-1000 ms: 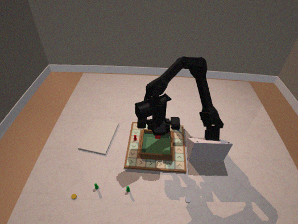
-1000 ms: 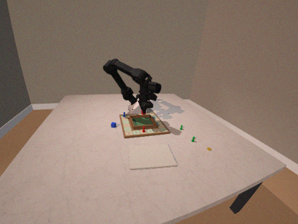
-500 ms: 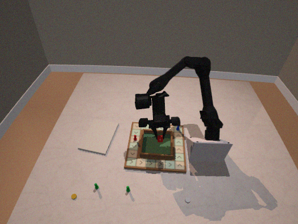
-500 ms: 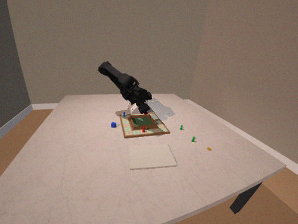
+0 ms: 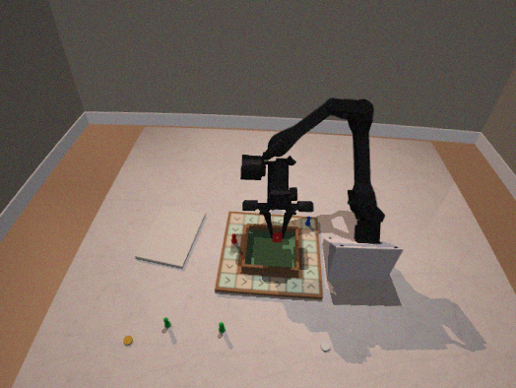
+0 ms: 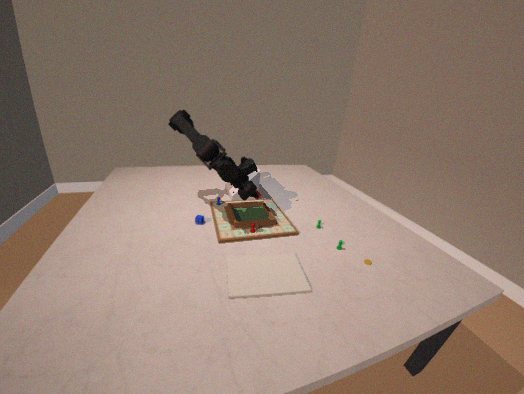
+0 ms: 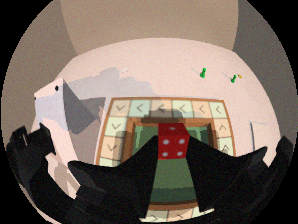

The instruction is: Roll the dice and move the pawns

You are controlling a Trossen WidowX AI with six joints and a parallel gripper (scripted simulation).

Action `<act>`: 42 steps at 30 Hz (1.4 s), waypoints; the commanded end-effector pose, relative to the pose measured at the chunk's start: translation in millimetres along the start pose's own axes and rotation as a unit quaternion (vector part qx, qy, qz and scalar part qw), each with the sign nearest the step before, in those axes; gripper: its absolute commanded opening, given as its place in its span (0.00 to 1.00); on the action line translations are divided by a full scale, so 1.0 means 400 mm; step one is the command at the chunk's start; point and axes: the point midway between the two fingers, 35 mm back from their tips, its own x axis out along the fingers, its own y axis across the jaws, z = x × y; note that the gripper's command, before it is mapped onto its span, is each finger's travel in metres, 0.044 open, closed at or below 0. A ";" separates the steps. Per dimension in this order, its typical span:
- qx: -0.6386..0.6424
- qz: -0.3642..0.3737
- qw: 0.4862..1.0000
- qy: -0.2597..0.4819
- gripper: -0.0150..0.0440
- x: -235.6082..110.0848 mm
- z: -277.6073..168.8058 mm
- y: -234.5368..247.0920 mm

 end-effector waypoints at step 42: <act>0.008 -0.001 0.928 0.374 1.00 -0.031 0.049 -0.018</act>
